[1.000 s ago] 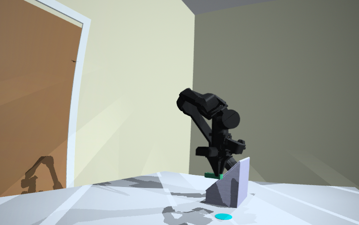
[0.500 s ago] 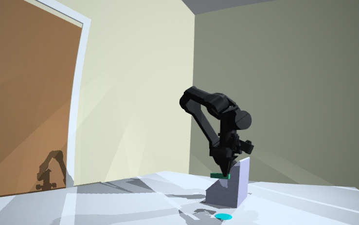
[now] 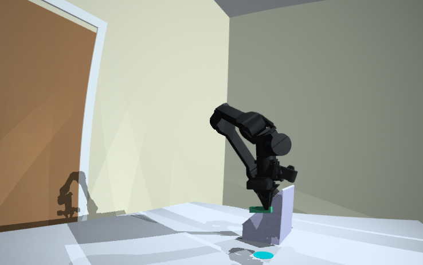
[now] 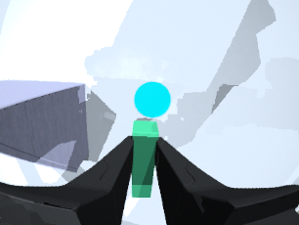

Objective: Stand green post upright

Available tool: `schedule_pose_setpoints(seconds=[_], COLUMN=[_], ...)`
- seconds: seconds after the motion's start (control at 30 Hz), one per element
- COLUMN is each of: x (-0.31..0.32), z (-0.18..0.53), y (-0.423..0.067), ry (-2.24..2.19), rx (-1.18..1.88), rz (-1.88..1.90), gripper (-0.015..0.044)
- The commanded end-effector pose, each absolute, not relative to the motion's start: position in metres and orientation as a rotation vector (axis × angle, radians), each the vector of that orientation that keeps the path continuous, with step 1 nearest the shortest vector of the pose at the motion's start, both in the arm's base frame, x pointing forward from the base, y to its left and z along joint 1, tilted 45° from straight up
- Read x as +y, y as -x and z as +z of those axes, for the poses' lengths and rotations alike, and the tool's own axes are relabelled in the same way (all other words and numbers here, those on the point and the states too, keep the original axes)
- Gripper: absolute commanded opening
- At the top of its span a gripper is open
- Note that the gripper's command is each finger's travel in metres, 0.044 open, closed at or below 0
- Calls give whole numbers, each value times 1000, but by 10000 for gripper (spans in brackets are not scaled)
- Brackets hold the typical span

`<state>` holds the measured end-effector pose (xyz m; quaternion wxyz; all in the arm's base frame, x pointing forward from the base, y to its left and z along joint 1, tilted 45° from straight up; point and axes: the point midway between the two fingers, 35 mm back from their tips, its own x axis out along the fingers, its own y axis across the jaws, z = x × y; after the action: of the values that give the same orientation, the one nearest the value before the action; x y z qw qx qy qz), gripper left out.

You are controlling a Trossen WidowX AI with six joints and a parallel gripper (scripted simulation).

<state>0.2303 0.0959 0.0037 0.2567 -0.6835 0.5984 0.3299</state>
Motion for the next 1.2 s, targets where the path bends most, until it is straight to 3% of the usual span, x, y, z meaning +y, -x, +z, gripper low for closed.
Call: schedule_pose_setpoints(seconds=[0.0,1.17], x=[94,81], z=[2,-5], y=[-229,-221], ry=[1819,1566], rx=[1631,1634], rz=[935,1184], gripper=[23,23])
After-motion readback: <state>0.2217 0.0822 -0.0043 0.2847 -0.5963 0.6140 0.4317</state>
